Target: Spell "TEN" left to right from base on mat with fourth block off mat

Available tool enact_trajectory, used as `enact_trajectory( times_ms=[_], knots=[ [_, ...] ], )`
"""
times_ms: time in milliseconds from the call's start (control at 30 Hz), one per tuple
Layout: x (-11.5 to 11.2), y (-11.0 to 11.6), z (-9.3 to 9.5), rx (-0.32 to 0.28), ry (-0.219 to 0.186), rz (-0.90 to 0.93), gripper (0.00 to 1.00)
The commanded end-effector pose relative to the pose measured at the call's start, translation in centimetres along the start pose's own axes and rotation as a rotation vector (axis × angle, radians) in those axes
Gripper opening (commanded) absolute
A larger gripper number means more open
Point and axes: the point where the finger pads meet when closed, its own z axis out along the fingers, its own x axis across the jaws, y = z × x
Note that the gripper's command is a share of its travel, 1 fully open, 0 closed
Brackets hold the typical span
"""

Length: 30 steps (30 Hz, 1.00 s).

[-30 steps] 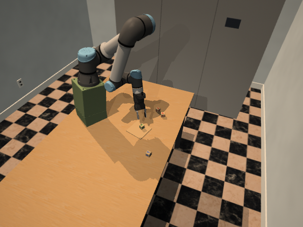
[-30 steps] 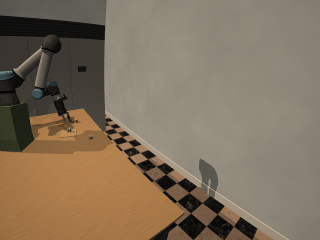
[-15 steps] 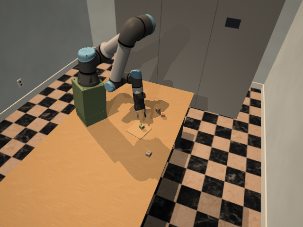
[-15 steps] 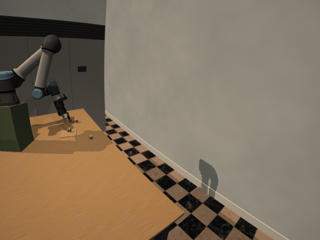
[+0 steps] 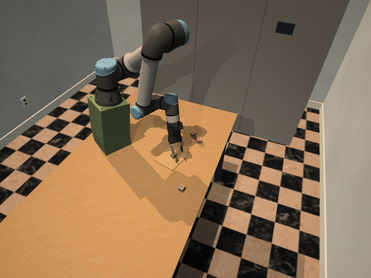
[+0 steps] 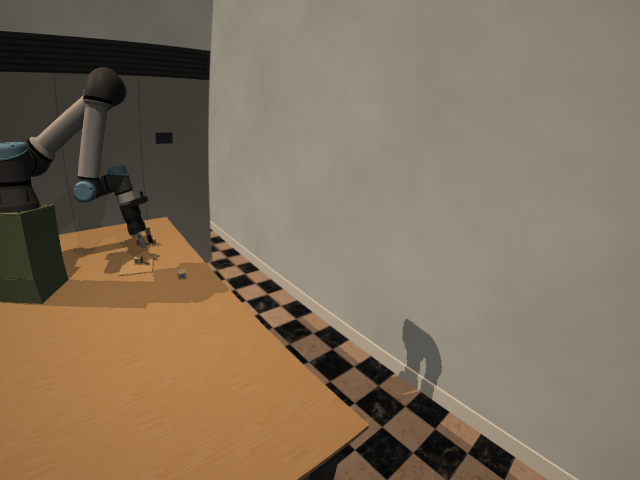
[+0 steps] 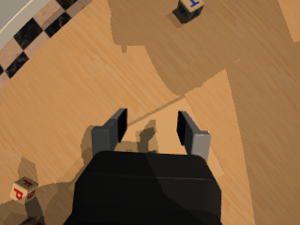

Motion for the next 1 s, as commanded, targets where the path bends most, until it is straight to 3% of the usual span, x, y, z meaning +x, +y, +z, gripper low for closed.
enact_trajectory(
  times_ms=[0,167,233,367,967],
  knots=[
    [1.6,-8.5,2.5,0.004,-0.001,0.003,1.00],
    [4.0,-15.0,3.8,0.006,-0.002,0.003,1.00],
    [4.0,-15.0,3.8,0.006,-0.002,0.003,1.00],
    [5.3,-17.7,4.2,0.008,-0.003,0.003,1.00],
    [5.4,-18.0,4.2,0.008,-0.003,0.003,1.00]
  ],
)
